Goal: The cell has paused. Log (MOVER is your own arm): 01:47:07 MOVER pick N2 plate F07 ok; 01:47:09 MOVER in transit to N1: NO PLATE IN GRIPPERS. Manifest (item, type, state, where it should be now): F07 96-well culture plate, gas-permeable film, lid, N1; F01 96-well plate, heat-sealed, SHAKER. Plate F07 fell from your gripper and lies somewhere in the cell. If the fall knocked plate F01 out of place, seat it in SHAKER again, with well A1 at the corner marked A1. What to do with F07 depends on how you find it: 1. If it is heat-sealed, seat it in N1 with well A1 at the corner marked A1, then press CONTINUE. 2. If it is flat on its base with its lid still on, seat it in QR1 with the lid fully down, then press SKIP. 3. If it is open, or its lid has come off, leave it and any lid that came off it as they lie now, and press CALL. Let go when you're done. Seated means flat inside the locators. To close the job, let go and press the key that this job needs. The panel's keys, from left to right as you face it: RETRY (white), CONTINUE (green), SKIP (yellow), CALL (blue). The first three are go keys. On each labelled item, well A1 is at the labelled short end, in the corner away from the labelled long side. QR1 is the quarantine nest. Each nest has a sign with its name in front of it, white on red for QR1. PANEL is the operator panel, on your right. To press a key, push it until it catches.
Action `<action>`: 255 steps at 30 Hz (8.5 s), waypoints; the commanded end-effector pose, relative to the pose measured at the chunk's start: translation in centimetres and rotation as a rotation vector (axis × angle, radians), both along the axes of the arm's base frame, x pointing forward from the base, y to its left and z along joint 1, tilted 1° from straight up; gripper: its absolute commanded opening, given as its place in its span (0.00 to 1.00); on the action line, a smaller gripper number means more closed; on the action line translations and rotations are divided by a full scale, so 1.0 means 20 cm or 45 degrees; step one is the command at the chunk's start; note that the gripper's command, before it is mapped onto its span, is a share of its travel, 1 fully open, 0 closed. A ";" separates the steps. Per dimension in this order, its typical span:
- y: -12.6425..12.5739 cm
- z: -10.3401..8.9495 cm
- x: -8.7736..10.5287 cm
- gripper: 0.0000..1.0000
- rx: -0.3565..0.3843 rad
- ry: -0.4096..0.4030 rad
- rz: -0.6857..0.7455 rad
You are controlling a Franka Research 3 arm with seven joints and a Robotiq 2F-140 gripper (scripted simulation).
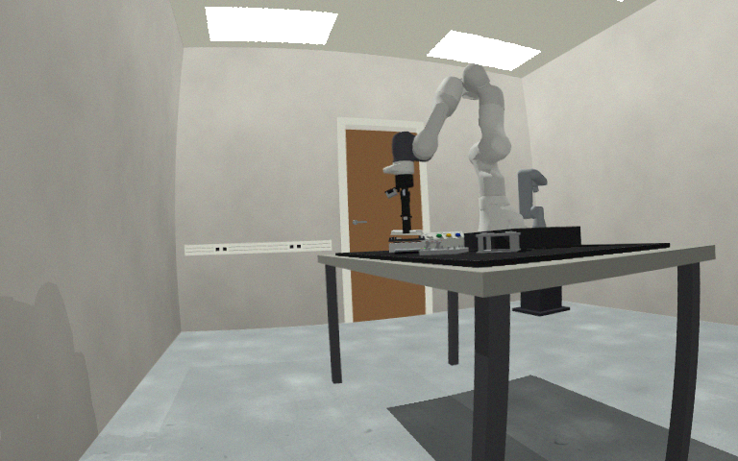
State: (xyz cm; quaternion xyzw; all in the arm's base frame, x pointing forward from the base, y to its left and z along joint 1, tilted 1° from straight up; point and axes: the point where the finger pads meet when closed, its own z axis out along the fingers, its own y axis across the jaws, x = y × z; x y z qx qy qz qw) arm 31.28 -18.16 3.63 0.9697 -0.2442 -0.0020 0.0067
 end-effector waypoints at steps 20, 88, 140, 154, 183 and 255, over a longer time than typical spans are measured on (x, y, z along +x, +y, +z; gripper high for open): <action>-0.01 0.00 0.02 0.10 -0.002 -0.007 0.003; -0.01 -0.01 0.02 0.10 -0.002 -0.007 0.003; -0.01 -0.08 0.02 0.10 -0.002 -0.007 0.003; -0.01 -0.08 0.02 0.10 -0.002 -0.007 0.003; -0.01 -0.08 0.02 0.10 -0.002 -0.007 0.003; -0.01 -0.08 0.02 0.70 -0.002 -0.007 0.003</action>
